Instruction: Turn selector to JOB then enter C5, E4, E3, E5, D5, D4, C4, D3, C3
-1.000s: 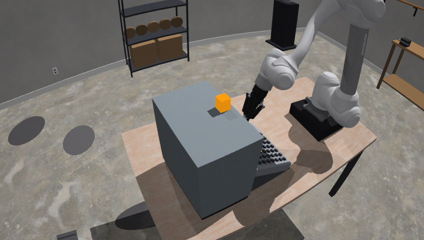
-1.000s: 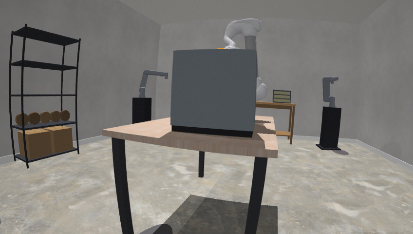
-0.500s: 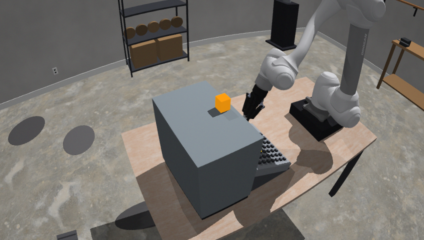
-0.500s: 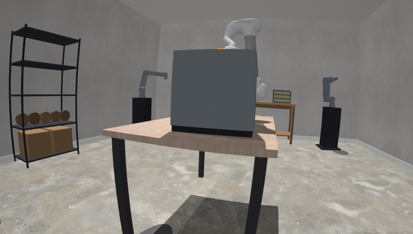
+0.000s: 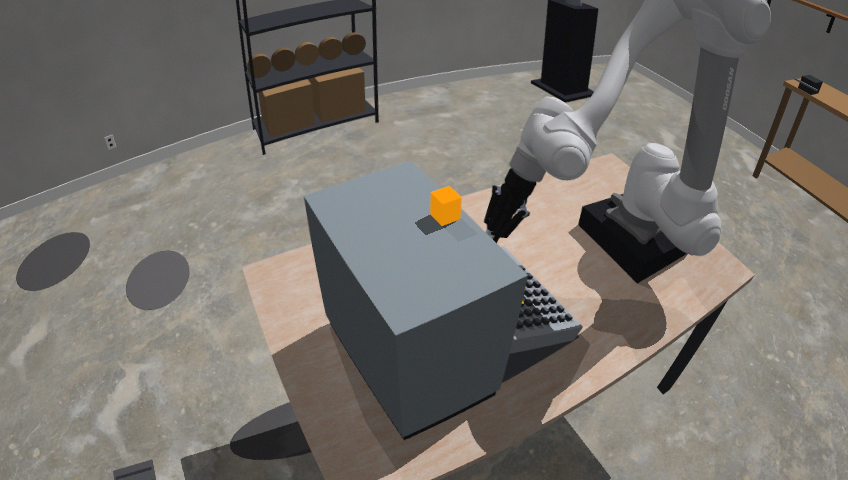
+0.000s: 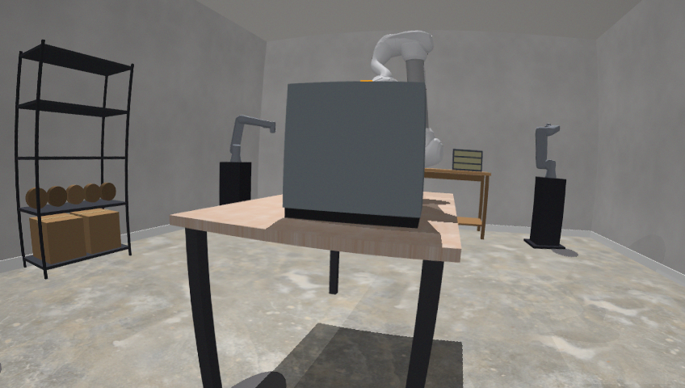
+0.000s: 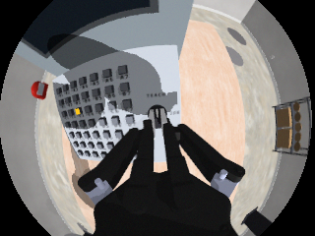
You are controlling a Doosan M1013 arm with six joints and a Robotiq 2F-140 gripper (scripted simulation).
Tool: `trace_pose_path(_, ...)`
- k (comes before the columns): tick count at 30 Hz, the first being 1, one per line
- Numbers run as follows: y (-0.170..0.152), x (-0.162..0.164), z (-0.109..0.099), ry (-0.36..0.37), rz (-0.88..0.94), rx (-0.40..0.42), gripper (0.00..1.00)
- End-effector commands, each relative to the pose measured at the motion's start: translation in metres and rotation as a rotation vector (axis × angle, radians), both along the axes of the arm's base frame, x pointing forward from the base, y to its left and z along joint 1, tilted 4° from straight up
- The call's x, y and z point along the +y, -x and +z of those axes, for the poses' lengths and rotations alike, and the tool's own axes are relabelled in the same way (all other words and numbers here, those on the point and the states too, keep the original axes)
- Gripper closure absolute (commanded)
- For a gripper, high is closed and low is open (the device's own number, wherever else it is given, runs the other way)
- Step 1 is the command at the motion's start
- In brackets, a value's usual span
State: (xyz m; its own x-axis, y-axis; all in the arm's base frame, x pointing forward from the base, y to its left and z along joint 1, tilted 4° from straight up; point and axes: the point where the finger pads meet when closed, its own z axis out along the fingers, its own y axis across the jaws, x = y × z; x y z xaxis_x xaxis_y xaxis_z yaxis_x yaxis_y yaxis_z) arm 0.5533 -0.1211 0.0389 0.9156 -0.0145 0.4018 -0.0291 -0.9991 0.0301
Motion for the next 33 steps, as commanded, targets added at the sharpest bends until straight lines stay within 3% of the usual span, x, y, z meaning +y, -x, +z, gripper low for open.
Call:
trace_pose_path(1,-0.0001,0.0,0.0,0.0,0.0,0.0,1.0)
trace_pose_path(16,0.0,0.0,0.0,-0.023,-0.053,-0.002,1.0)
trace_pose_path(33,0.0,0.0,0.0,-0.137,-0.313,-0.014,1.0)
